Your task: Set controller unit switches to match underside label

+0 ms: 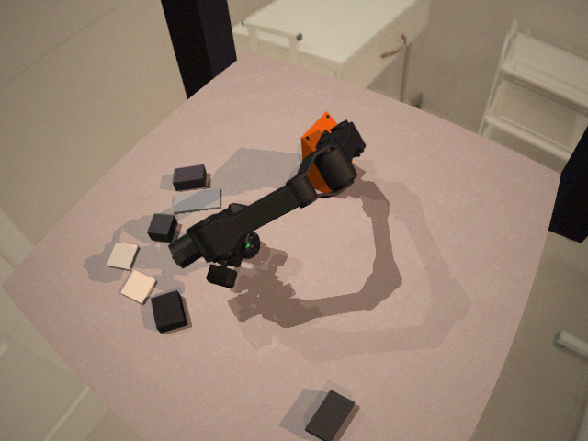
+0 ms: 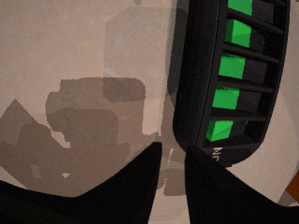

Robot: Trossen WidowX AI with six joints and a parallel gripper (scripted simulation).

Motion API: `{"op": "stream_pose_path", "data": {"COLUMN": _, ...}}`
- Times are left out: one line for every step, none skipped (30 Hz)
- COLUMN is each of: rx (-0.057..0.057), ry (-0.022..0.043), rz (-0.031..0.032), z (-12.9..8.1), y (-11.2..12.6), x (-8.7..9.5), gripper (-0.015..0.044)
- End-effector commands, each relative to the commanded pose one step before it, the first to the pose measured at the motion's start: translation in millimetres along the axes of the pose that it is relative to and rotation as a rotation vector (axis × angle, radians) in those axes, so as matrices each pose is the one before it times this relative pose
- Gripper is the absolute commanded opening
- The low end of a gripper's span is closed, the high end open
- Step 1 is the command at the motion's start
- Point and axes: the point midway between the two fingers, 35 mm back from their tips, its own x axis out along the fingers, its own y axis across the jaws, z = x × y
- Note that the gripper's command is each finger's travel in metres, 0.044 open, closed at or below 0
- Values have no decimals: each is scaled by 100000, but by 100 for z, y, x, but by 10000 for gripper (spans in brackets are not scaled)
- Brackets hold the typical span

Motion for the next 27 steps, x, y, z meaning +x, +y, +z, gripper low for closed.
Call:
{"op": "stream_pose_path", "data": {"rx": 2339, "ry": -646, "rz": -399, "z": 298, "y": 285, "x": -316, "gripper": 0}}
{"op": "stream_pose_path", "data": {"rx": 0, "ry": 0, "rz": 0, "z": 0, "y": 0, "x": 0, "gripper": 0}}
{"op": "stream_pose_path", "data": {"rx": 0, "ry": 0, "rz": 0, "z": 0, "y": 0, "x": 0, "gripper": 0}}
{"op": "stream_pose_path", "data": {"rx": 0, "ry": 0, "rz": 0, "z": 0, "y": 0, "x": 0, "gripper": 0}}
{"op": "stream_pose_path", "data": {"rx": 0, "ry": 0, "rz": 0, "z": 0, "y": 0, "x": 0, "gripper": 0}}
{"op": "stream_pose_path", "data": {"rx": 0, "ry": 0, "rz": 0, "z": 0, "y": 0, "x": 0, "gripper": 0}}
{"op": "stream_pose_path", "data": {"rx": 0, "ry": 0, "rz": 0, "z": 0, "y": 0, "x": 0, "gripper": 0}}
{"op": "stream_pose_path", "data": {"rx": 0, "ry": 0, "rz": 0, "z": 0, "y": 0, "x": 0, "gripper": 0}}
{"op": "stream_pose_path", "data": {"rx": 0, "ry": 0, "rz": 0, "z": 0, "y": 0, "x": 0, "gripper": 0}}
{"op": "stream_pose_path", "data": {"rx": 0, "ry": 0, "rz": 0, "z": 0, "y": 0, "x": 0, "gripper": 0}}
{"op": "stream_pose_path", "data": {"rx": 0, "ry": 0, "rz": 1, "z": 1, "y": 10, "x": 25, "gripper": 0}}
{"op": "stream_pose_path", "data": {"rx": 0, "ry": 0, "rz": 2, "z": 4, "y": 30, "x": 76, "gripper": 0}}
{"op": "stream_pose_path", "data": {"rx": 0, "ry": 0, "rz": 4, "z": 7, "y": 50, "x": 127, "gripper": 0}}
{"op": "stream_pose_path", "data": {"rx": 0, "ry": 0, "rz": 5, "z": 8, "y": 60, "x": 154, "gripper": 0}}
{"op": "stream_pose_path", "data": {"rx": 0, "ry": 1, "rz": 4, "z": 7, "y": 59, "x": 154, "gripper": 0}}
{"op": "stream_pose_path", "data": {"rx": 0, "ry": 2, "rz": 4, "z": 7, "y": 58, "x": 155, "gripper": 0}}
{"op": "stream_pose_path", "data": {"rx": 0, "ry": 2, "rz": 4, "z": 6, "y": 58, "x": 155, "gripper": 0}}
{"op": "stream_pose_path", "data": {"rx": 0, "ry": 3, "rz": 4, "z": 6, "y": 57, "x": 155, "gripper": 0}}
{"op": "stream_pose_path", "data": {"rx": 0, "ry": 4, "rz": 4, "z": 6, "y": 57, "x": 155, "gripper": 0}}
{"op": "stream_pose_path", "data": {"rx": -1, "ry": 4, "rz": 4, "z": 5, "y": 56, "x": 155, "gripper": 0}}
{"op": "stream_pose_path", "data": {"rx": -1, "ry": 5, "rz": 4, "z": 5, "y": 55, "x": 155, "gripper": 0}}
{"op": "stream_pose_path", "data": {"rx": -1, "ry": 5, "rz": 3, "z": 4, "y": 55, "x": 155, "gripper": 0}}
{"op": "stream_pose_path", "data": {"rx": -1, "ry": 6, "rz": 3, "z": 4, "y": 54, "x": 156, "gripper": 0}}
{"op": "stream_pose_path", "data": {"rx": -1, "ry": 7, "rz": 3, "z": 4, "y": 54, "x": 156, "gripper": 0}}
{"op": "stream_pose_path", "data": {"rx": -1, "ry": 7, "rz": 3, "z": 3, "y": 53, "x": 156, "gripper": 0}}
{"op": "stream_pose_path", "data": {"rx": -1, "ry": 8, "rz": 3, "z": 3, "y": 53, "x": 156, "gripper": 0}}
{"op": "stream_pose_path", "data": {"rx": -1, "ry": 9, "rz": 3, "z": 3, "y": 52, "x": 156, "gripper": 0}}
